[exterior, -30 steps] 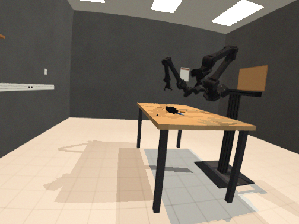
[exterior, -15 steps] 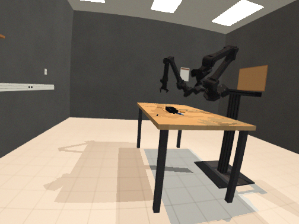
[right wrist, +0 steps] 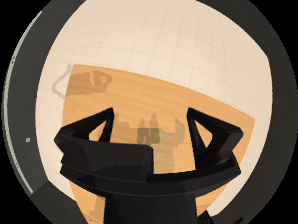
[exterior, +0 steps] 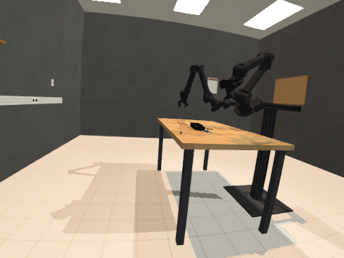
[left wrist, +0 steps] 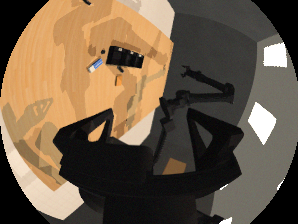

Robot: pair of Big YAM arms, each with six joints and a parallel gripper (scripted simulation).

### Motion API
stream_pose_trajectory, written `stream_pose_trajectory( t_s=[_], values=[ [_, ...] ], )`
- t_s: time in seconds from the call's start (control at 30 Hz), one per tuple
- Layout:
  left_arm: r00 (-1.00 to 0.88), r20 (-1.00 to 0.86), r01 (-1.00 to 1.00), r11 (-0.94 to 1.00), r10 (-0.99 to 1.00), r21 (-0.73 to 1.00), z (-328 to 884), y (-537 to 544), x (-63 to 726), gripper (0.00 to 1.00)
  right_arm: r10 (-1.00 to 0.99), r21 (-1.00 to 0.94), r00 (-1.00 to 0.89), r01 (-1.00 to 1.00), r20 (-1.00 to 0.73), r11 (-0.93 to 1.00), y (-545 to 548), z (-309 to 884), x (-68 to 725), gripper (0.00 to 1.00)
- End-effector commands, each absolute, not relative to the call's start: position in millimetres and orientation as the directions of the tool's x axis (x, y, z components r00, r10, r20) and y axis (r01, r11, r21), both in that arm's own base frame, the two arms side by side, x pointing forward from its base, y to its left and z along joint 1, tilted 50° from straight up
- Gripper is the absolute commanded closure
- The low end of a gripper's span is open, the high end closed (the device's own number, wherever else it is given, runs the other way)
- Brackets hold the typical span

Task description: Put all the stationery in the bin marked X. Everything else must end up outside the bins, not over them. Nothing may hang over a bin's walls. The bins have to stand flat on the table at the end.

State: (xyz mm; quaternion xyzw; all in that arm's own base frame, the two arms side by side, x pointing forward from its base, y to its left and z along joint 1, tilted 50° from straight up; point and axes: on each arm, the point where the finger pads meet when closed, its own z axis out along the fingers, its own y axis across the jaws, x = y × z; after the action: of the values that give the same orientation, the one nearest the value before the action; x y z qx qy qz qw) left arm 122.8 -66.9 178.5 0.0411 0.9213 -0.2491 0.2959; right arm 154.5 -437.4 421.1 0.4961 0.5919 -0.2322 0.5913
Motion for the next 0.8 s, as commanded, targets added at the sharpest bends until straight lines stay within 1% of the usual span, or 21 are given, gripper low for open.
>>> stream_pose_trajectory(
  t_s=[0.0, 0.03, 0.17, 0.27, 0.33, 0.4, 0.47, 0.5, 0.63, 0.7, 0.77],
  values=[
    [-0.828, -0.552, 0.198, 0.871, -0.097, -0.450, 177, -67, 121, 0.00, 0.222, 0.219, 0.127, 0.857, -0.967, 0.466, -421, 468, 173, 0.00],
    [-0.828, -0.552, 0.198, 0.871, -0.097, -0.450, 177, -67, 121, 0.00, 0.205, 0.186, 0.092, 0.843, -0.974, 0.505, -416, 470, 181, 0.00],
    [-0.828, -0.552, 0.198, 0.871, -0.097, -0.450, 177, -67, 121, 0.00, 0.176, 0.137, 0.046, 0.824, -0.983, 0.549, -402, 476, 202, 0.00],
    [-0.828, -0.552, 0.198, 0.871, -0.097, -0.450, 177, -67, 121, 0.00, 0.140, 0.073, -0.018, 0.784, -0.990, 0.617, -387, 482, 223, 0.00],
    [-0.828, -0.552, 0.198, 0.871, -0.097, -0.450, 177, -67, 121, 0.00, 0.119, 0.052, -0.028, 0.779, -0.993, 0.624, -382, 484, 229, 0.00],
    [-0.828, -0.552, 0.198, 0.871, -0.097, -0.450, 177, -67, 121, 0.00, 0.085, 0.004, -0.071, 0.740, -0.994, 0.672, -371, 488, 242, 0.00],
    [-0.828, -0.552, 0.198, 0.871, -0.097, -0.450, 177, -67, 121, 0.00, 0.085, 0.004, -0.071, 0.740, -0.994, 0.672, -371, 488, 242, 0.00],
    [-0.828, -0.552, 0.198, 0.871, -0.097, -0.450, 177, -67, 121, 0.00, 0.055, -0.045, -0.119, 0.706, -0.991, 0.707, -373, 478, 252, 0.00],
    [-0.828, -0.552, 0.198, 0.871, -0.097, -0.450, 177, -67, 121, 0.00, -0.026, -0.117, -0.146, 0.660, -0.989, 0.742, -343, 497, 270, 0.00],
    [-0.828, -0.552, 0.198, 0.871, -0.097, -0.450, 177, -67, 121, 0.00, -0.028, -0.118, -0.145, 0.659, -0.989, 0.743, -337, 499, 276, 0.00],
    [-0.828, -0.552, 0.198, 0.871, -0.097, -0.450, 177, -67, 121, 0.00, -0.075, -0.168, -0.176, 0.607, -0.982, 0.776, -323, 502, 287, 0.00]
  ],
)
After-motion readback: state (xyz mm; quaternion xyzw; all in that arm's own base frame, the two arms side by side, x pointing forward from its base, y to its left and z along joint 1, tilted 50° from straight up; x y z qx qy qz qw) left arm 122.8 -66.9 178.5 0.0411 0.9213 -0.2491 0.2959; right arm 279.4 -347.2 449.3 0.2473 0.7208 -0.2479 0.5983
